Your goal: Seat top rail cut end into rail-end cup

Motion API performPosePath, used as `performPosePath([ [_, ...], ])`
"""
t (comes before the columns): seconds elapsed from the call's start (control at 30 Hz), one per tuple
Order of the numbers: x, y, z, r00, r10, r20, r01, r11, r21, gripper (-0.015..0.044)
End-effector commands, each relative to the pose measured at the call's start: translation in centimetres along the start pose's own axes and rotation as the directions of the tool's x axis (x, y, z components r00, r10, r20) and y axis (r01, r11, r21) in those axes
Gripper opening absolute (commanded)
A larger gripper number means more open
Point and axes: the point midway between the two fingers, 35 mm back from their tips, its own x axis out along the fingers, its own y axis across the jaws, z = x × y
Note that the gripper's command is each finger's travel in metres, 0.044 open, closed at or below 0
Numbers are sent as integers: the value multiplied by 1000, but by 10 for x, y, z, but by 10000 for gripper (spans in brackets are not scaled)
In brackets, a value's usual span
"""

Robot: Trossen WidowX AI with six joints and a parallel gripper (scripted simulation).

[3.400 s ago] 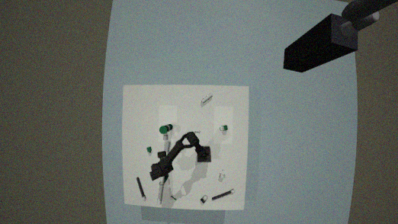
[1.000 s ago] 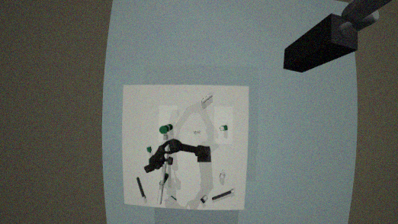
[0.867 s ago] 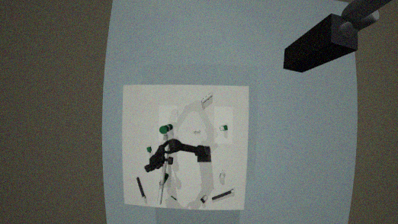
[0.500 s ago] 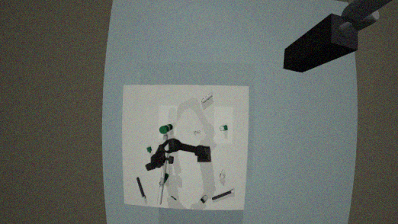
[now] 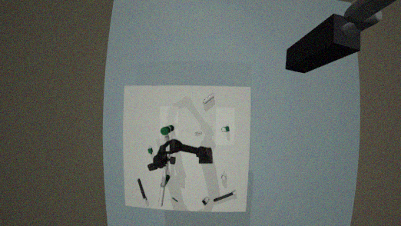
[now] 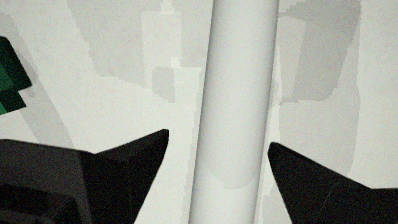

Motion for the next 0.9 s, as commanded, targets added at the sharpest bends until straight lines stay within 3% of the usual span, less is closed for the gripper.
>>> performPosePath([
  [0.0, 1, 0, 1, 1000, 3, 6, -3, 1000, -4, 256],
  [0.1, 1, 0, 1, 1000, 3, 6, -3, 1000, -4, 178],
  [0.4, 1, 0, 1, 1000, 3, 6, -3, 1000, -4, 118],
  [0.57, -4, -1, 0, 1000, 3, 5, -3, 1000, -4, 0],
  [0.87, -24, -3, 7, 995, -17, 94, 17, 1000, 2, 0],
])
